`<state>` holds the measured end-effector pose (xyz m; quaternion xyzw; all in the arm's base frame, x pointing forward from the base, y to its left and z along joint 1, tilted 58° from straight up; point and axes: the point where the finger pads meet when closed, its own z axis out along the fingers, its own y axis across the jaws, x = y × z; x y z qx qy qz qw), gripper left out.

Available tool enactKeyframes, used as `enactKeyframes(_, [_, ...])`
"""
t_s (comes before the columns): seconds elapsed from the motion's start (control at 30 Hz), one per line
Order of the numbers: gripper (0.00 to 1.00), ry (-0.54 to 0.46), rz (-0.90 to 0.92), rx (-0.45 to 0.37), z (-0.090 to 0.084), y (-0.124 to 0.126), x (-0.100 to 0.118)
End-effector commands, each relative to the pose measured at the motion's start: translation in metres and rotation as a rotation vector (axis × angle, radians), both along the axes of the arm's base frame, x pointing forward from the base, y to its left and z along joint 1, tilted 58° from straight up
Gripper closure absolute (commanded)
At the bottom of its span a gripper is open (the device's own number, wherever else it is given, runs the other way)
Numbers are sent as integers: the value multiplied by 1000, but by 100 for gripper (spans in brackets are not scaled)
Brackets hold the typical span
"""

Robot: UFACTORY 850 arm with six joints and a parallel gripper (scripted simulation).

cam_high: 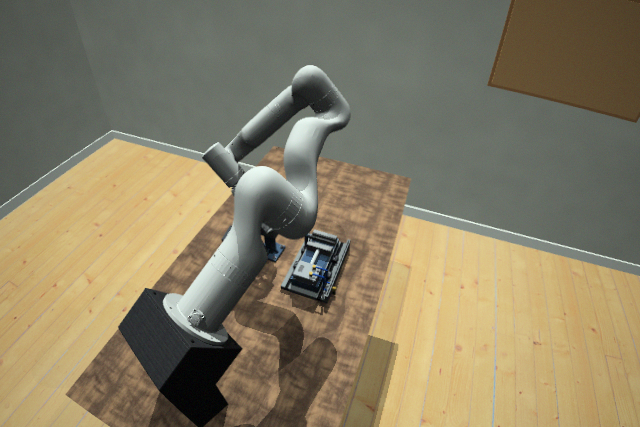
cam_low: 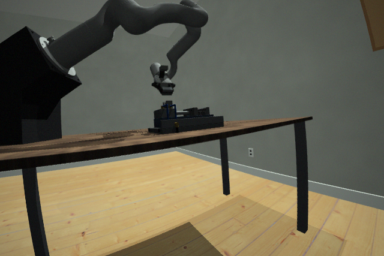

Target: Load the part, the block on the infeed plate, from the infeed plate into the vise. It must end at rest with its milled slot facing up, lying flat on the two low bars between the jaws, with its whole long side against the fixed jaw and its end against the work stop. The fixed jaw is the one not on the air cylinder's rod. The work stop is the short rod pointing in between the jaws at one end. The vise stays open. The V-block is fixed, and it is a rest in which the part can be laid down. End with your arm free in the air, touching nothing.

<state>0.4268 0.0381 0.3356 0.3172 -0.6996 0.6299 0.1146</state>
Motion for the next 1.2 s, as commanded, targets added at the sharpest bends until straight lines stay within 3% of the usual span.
enactKeyframes(0.0, [100,-1,0,0,-1,-1,2])
enactKeyframes(1.17, [100,-1,0,0,-20,-18,28])
